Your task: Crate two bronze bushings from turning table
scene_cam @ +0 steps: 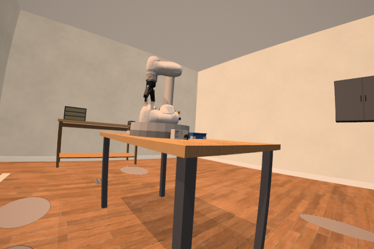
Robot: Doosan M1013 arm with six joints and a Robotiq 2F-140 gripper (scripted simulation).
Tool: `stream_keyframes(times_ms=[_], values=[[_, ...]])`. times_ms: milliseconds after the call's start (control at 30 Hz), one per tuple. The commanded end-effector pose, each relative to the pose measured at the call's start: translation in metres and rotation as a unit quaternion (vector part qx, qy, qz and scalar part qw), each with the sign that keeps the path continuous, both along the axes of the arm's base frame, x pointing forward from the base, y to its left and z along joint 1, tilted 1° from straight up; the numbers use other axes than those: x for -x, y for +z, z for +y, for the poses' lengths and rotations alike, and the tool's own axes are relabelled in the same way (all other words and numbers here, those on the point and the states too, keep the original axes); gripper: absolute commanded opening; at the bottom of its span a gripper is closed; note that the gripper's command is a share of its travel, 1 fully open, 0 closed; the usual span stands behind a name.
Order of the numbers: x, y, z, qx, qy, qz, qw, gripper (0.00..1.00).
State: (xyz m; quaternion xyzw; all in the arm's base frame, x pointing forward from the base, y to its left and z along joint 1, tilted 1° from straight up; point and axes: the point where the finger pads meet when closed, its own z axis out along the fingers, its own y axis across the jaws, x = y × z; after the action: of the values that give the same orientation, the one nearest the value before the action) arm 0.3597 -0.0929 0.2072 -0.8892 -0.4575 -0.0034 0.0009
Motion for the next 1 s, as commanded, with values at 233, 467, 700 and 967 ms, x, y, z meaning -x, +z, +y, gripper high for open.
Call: stream_keyframes(times_ms=[233, 467, 700, 967], values=[[-0.0013, -0.0003, 0.003, -0.001, 0.006, -0.007, 1.0, 1.0], [-0.0013, -0.0003, 0.003, -0.001, 0.006, -0.007, 1.0, 0.07], [-0.0013, -0.0003, 0.003, -0.001, 0.006, -0.007, 1.0, 0.07], [-0.0013, -0.0003, 0.003, -0.001, 0.006, -0.007, 1.0, 0.07]])
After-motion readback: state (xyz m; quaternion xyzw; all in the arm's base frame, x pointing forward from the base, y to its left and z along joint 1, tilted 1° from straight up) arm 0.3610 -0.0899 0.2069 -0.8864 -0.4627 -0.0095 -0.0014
